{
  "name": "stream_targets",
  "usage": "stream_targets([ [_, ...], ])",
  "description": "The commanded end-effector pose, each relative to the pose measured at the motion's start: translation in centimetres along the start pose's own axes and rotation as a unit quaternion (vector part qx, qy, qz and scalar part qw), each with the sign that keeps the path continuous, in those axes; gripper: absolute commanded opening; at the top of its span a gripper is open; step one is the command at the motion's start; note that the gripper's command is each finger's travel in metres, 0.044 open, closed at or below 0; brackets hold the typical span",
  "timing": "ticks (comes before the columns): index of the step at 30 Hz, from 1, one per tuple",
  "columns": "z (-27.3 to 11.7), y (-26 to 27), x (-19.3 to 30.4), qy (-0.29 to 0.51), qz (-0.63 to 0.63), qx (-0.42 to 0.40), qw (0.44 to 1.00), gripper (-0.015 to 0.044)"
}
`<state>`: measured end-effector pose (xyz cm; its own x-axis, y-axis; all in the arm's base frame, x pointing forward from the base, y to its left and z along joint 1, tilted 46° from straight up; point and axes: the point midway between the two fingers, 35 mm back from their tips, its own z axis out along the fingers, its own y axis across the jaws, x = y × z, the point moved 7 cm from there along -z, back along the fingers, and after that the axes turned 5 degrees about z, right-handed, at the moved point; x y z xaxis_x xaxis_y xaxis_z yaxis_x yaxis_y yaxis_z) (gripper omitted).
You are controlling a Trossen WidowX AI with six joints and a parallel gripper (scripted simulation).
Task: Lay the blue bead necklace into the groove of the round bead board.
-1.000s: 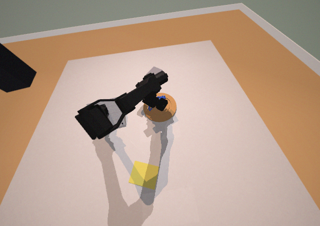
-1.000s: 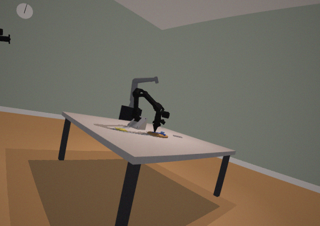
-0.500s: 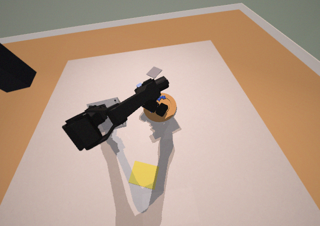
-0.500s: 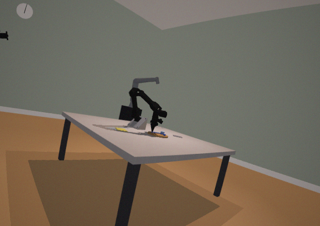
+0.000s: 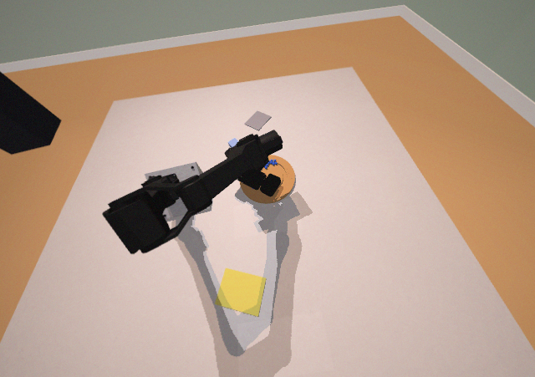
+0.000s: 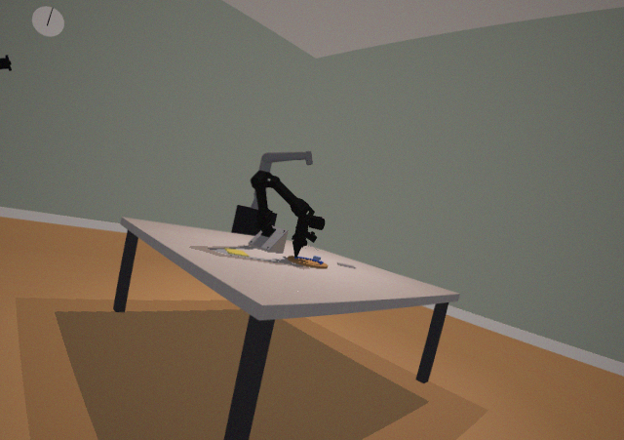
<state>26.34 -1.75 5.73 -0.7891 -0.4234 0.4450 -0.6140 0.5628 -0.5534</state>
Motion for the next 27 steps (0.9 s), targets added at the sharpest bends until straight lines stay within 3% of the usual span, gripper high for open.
stream_targets([
  [1,0.37,0.11,0.14,0.004,-0.003,0.0,1.0,0.0],
  [18,-0.11,0.08,0.05,0.002,-0.003,0.0,1.0,0.044],
  [27,-0.45,0.08,0.03,0.004,-0.003,0.0,1.0,0.044],
])
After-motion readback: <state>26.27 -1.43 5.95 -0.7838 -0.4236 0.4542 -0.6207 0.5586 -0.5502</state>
